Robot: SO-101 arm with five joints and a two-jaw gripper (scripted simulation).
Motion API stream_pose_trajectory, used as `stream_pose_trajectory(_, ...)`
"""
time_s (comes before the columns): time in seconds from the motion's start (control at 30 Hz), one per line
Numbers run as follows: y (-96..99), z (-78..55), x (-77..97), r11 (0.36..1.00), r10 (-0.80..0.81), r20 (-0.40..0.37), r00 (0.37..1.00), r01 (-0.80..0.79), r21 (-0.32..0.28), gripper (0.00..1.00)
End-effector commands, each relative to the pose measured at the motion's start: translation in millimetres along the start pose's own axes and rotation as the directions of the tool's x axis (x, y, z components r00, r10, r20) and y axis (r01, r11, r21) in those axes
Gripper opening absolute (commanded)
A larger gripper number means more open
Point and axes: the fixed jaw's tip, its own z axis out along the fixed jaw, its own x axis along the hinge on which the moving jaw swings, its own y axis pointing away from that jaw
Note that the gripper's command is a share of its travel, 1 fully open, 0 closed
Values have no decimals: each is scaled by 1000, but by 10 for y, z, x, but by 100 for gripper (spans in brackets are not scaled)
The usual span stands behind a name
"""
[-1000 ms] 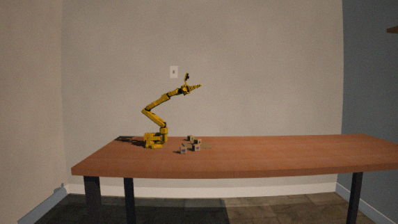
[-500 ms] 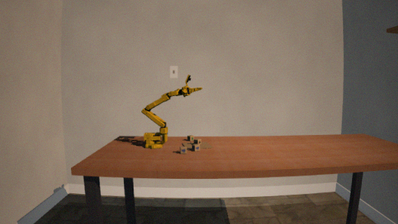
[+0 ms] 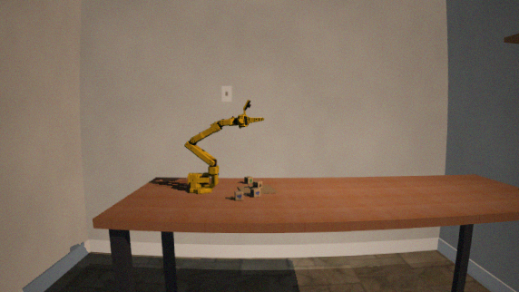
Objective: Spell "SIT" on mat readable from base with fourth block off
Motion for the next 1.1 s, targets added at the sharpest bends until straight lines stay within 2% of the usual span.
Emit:
stream_pose_trajectory(0.0, 8, -39, -87, 1000, -4, 22, 1000, 4, -4, 100)
stream_pose_trajectory(0.2, 8, -39, -77, 1000, -4, 16, 1000, 4, -4, 100)
stream_pose_trajectory(0.5, 14, -42, 73, 1000, -8, -75, 997, 7, -8, 100)
stream_pose_trajectory(0.77, 15, -44, 93, 1000, -8, -87, 996, 8, -8, 100)
stream_pose_trajectory(1.07, 21, -62, 242, 1000, -12, -177, 984, 10, -12, 100)
